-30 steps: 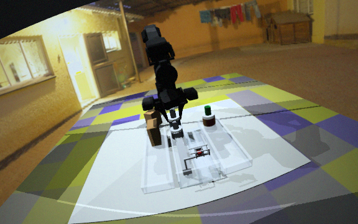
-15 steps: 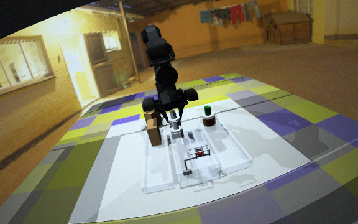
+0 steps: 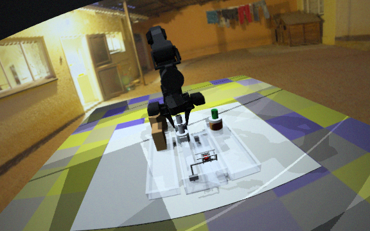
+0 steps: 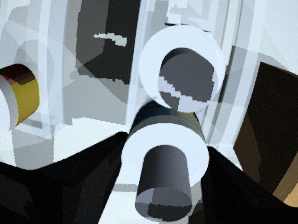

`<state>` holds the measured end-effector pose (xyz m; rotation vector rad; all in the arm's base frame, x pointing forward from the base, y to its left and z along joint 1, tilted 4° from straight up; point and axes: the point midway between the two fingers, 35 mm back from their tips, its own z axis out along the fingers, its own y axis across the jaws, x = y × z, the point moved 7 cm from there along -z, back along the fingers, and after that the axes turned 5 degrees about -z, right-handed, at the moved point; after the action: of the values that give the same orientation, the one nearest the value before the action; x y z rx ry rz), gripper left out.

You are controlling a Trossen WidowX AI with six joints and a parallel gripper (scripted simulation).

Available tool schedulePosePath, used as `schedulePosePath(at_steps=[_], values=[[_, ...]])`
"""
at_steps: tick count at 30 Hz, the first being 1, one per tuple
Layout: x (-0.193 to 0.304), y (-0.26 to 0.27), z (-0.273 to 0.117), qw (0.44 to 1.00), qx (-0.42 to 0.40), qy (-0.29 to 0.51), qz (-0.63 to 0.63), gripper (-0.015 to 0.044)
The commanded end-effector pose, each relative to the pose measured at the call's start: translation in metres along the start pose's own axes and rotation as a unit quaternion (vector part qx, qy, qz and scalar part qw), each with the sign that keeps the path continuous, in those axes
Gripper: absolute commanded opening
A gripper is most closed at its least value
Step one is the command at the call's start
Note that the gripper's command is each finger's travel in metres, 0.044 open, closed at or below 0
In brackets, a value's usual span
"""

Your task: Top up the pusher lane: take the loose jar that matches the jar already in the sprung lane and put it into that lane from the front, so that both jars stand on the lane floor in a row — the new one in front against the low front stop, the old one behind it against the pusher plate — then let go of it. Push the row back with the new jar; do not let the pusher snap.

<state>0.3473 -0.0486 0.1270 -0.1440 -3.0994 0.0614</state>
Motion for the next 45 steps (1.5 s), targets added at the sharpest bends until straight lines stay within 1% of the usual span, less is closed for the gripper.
schedulePosePath(at_steps=[1, 45], values=[[-0.003, -0.001, 0.001, 1.0, 0.003, -0.01, -0.002, 0.0], [-0.001, -0.001, 0.013, 1.0, 0.003, -0.009, -0.002, 0.0]])
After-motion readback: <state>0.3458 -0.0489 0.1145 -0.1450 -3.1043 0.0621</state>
